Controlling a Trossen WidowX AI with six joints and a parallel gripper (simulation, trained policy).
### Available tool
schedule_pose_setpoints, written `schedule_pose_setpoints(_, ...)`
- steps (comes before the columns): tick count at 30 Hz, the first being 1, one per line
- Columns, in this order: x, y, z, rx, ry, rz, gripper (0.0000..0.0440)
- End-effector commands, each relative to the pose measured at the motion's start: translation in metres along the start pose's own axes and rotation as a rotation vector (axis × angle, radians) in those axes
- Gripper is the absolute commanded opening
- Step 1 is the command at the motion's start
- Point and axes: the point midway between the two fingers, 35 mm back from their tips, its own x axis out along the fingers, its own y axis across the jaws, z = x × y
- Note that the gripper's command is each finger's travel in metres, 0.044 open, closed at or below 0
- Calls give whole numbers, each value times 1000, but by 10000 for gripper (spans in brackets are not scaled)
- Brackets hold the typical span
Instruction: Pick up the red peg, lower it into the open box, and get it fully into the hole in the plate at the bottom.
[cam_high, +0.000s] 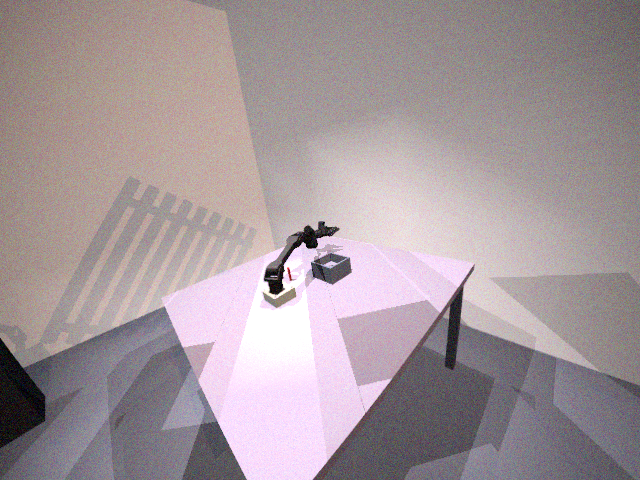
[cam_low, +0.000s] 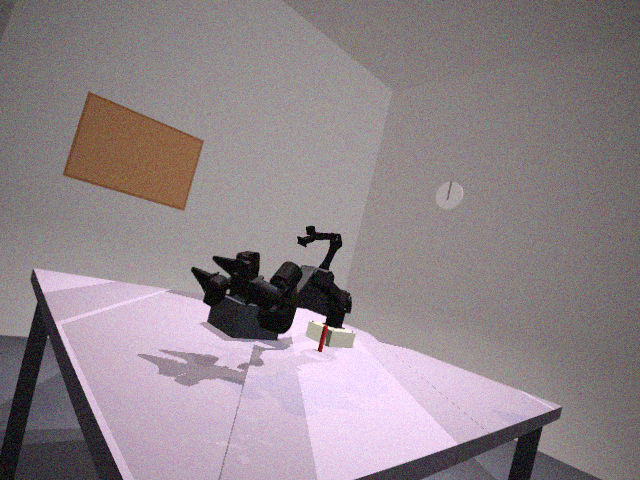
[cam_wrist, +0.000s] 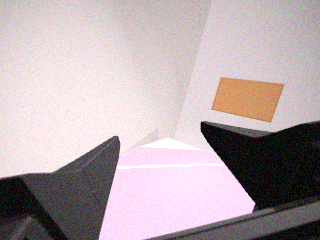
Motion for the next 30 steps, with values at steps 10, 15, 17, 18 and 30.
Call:
schedule_pose_setpoints(10,-16,23,77,27,-135,283,440)
schedule_pose_setpoints(15,-47,31,105,50,-152,463,440)
schedule_pose_setpoints(17,-62,34,113,57,-151,534,440)
schedule_pose_setpoints(18,-70,35,117,60,-149,570,440)
schedule_pose_setpoints(30,-169,30,131,53,-49,982,440)
